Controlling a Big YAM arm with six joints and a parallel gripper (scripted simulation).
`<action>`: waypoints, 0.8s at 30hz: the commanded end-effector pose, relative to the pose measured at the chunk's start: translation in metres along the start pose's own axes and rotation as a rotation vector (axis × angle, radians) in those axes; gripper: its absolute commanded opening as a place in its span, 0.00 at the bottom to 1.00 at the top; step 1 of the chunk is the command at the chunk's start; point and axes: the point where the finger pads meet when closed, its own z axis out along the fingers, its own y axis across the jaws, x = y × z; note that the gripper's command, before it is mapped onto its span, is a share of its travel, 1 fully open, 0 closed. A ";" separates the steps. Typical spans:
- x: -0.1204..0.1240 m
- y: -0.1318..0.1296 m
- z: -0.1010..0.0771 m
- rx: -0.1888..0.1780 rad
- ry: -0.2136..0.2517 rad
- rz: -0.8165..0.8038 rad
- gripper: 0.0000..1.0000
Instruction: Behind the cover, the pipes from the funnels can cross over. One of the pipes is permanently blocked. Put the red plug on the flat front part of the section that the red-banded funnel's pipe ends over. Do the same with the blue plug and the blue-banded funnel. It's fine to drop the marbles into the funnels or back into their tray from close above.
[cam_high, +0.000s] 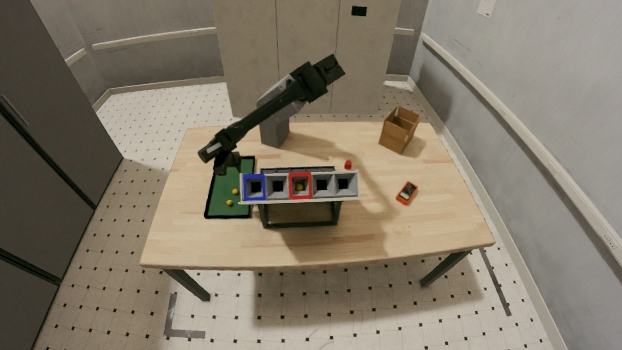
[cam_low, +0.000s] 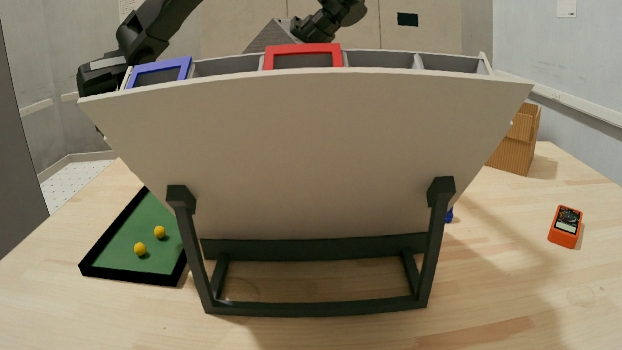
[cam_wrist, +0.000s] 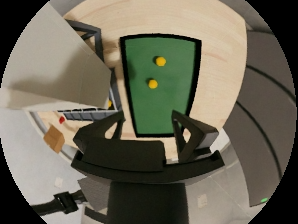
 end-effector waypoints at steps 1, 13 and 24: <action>-0.008 -0.015 -0.010 0.013 -0.020 -0.010 0.80; -0.010 -0.019 -0.002 0.012 -0.019 -0.011 0.80; -0.013 -0.018 0.083 0.035 -0.042 -0.038 0.80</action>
